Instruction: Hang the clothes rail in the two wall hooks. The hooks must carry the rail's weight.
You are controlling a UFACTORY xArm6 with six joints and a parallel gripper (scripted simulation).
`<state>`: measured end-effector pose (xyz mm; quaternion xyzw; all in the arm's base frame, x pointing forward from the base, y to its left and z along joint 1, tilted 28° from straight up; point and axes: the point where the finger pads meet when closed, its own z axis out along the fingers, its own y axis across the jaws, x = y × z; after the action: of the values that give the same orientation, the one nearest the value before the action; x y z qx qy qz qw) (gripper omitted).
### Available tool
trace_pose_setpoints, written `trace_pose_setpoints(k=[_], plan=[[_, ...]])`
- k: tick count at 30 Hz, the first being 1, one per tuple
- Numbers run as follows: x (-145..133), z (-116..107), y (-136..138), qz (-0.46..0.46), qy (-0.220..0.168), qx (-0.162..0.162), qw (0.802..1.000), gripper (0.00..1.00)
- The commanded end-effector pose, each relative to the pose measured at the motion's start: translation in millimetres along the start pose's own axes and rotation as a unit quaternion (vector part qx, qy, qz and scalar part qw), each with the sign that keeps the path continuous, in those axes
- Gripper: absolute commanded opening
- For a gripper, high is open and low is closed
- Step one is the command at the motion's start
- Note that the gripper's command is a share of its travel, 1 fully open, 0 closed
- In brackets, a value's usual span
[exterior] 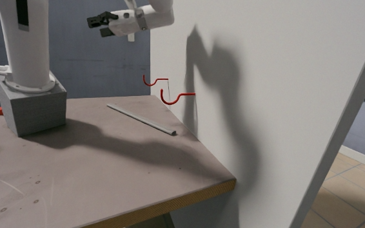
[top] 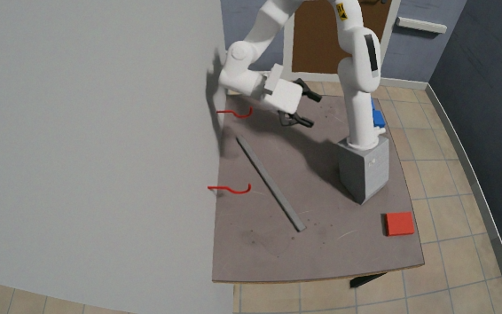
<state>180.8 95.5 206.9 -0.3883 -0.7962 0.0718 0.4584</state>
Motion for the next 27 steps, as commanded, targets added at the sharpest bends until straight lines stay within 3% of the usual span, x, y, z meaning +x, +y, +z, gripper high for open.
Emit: trace_pose_setpoints(k=[1, 4, 16, 21, 27], plan=[[13, 9, 6, -0.027, -0.023, 0.031, 0.999, 1.00], [17, 13, 8, -0.031, -0.027, 0.036, 0.999, 1.00], [-39, 13, 11, -0.137, -0.122, 0.053, 0.982, 1.00], [-49, 12, 11, -0.150, -0.132, 0.057, 0.978, 1.00], [-79, 7, 12, -0.213, -0.181, 0.079, 0.957, 1.00]])
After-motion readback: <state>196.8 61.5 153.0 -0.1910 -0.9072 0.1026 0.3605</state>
